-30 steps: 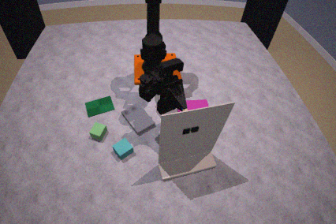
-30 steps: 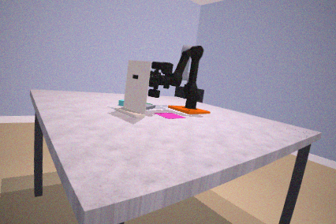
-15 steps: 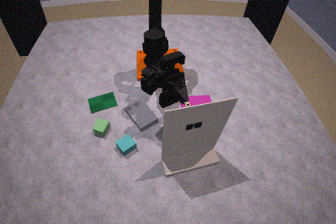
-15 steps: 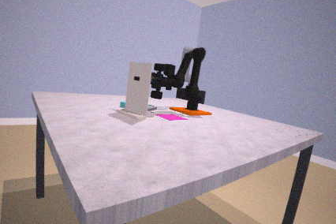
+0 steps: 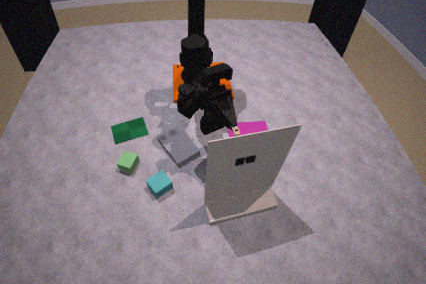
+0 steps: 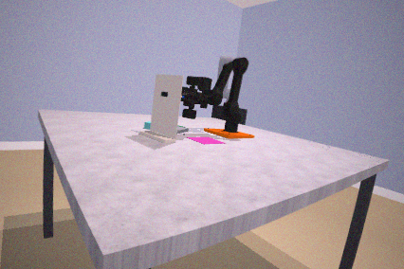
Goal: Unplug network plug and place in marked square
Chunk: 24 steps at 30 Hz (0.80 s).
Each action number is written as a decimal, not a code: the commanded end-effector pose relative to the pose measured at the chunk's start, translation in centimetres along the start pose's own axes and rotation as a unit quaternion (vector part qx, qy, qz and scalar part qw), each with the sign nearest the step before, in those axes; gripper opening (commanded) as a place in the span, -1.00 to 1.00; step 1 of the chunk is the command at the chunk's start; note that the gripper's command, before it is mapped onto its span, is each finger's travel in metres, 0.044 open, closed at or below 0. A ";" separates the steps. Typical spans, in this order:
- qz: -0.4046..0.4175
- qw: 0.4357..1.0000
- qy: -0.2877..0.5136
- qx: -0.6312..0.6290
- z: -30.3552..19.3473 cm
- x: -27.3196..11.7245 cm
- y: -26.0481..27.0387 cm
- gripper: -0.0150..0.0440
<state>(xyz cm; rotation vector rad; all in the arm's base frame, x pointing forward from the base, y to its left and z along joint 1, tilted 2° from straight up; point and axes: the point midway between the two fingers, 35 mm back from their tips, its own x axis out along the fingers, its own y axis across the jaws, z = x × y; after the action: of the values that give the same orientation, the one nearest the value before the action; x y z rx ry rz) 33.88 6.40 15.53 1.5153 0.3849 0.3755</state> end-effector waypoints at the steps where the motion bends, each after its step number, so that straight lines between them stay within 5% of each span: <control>1: -0.001 1.000 0.002 0.001 -0.1 -0.4 0.0 -0.49; 24: -0.001 1.000 0.001 0.001 -0.4 -1.0 3.6 -0.49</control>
<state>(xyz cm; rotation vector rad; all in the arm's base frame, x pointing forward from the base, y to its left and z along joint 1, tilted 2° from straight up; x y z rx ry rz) 33.11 6.37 18.42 1.5164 0.3879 0.3725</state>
